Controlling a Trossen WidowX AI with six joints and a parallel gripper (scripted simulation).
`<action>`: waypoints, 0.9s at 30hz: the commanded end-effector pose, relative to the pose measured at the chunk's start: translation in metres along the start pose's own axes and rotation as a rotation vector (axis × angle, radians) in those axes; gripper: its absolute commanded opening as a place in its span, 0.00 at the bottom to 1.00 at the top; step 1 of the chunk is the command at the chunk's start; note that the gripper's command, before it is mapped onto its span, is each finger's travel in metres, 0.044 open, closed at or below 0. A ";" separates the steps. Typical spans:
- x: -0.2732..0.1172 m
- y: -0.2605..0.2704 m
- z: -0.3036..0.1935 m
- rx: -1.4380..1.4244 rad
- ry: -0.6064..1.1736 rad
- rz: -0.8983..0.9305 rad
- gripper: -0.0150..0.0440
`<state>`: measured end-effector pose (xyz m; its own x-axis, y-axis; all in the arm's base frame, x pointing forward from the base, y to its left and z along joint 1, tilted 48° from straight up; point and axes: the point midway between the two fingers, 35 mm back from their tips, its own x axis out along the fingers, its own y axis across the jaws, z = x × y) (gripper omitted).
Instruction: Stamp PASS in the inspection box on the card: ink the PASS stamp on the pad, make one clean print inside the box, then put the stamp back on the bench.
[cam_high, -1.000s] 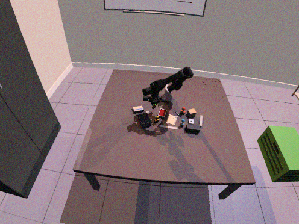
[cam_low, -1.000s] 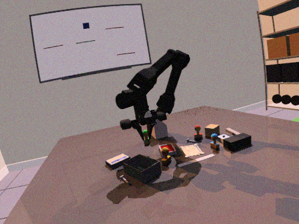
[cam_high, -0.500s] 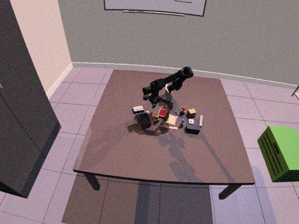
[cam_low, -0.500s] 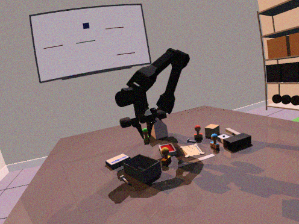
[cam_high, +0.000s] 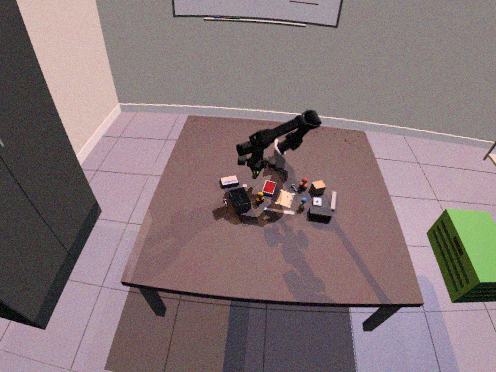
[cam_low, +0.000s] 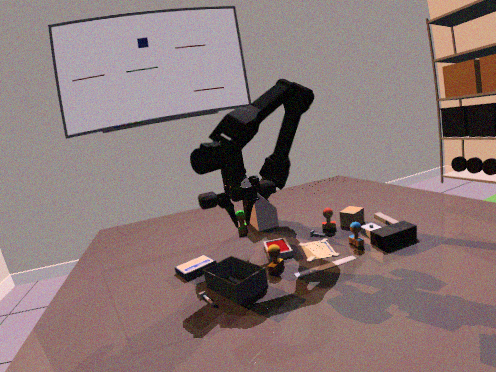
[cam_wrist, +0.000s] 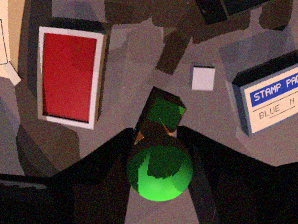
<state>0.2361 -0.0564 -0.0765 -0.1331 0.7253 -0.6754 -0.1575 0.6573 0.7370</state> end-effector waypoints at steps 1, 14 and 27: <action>-0.003 0.000 0.000 -0.003 0.001 -0.003 0.25; -0.006 0.049 0.015 -0.001 0.001 -0.002 0.25; -0.003 0.078 0.021 -0.002 0.001 0.003 0.25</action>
<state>0.2442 -0.0047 -0.0162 -0.1391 0.7259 -0.6736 -0.1609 0.6546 0.7386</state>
